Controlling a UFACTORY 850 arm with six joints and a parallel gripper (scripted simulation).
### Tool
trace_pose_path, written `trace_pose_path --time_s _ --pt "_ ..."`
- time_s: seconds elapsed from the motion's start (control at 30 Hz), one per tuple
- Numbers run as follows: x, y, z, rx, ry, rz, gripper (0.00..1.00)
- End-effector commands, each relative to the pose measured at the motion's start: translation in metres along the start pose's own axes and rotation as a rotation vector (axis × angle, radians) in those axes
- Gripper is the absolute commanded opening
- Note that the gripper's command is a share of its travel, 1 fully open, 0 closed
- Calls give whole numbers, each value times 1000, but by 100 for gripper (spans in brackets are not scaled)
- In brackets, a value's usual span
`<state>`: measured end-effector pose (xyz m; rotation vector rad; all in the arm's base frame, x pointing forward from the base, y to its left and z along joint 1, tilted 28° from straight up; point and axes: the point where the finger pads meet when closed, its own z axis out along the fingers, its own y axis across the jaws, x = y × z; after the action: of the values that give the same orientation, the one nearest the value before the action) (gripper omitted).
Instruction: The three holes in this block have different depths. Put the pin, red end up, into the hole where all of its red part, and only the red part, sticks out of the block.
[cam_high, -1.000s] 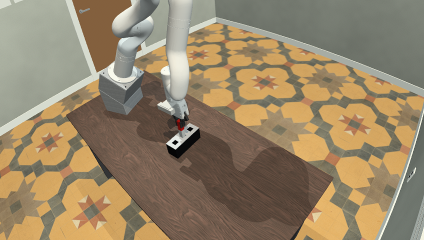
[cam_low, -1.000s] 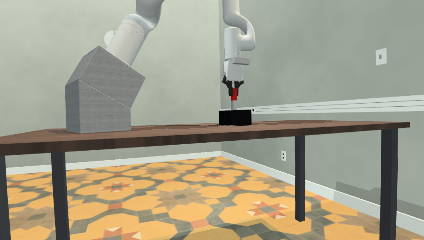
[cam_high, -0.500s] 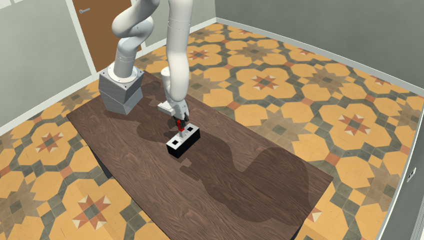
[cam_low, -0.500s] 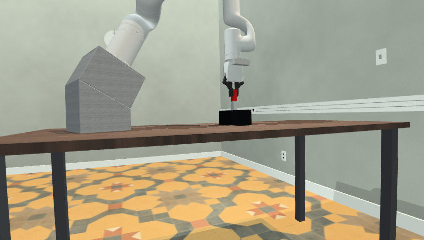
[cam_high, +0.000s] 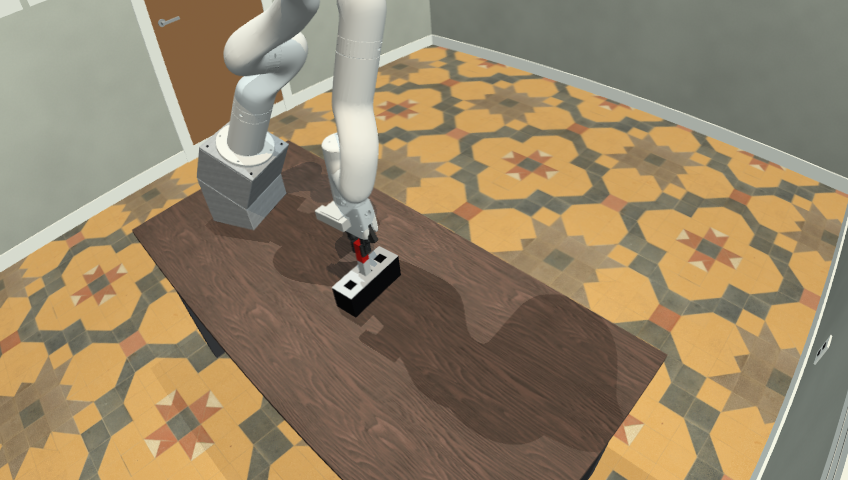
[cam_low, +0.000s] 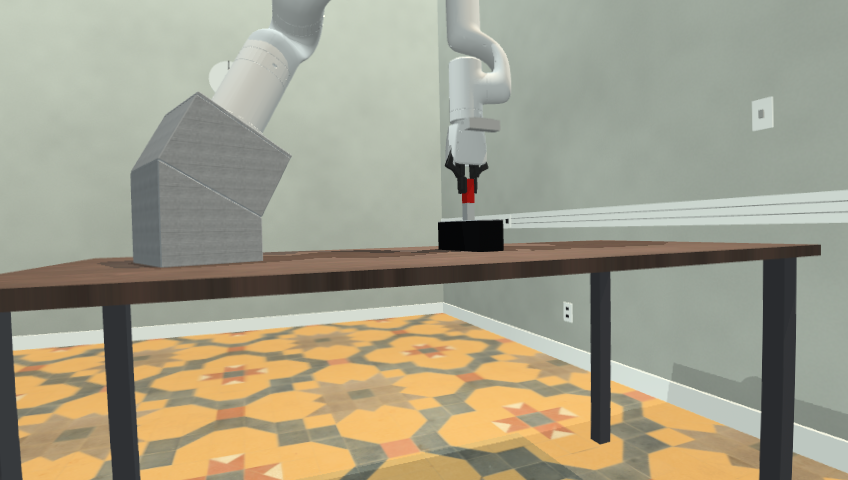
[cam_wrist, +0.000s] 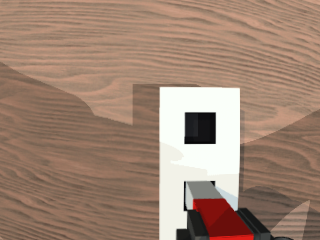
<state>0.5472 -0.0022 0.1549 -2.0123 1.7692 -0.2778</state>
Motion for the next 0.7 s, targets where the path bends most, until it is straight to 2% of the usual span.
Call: trace_pose_path --time_s 0.0,0.67 --pt "0 -1 0 1 0 0 0" --pt "0 -1 4 1 0 0 0"
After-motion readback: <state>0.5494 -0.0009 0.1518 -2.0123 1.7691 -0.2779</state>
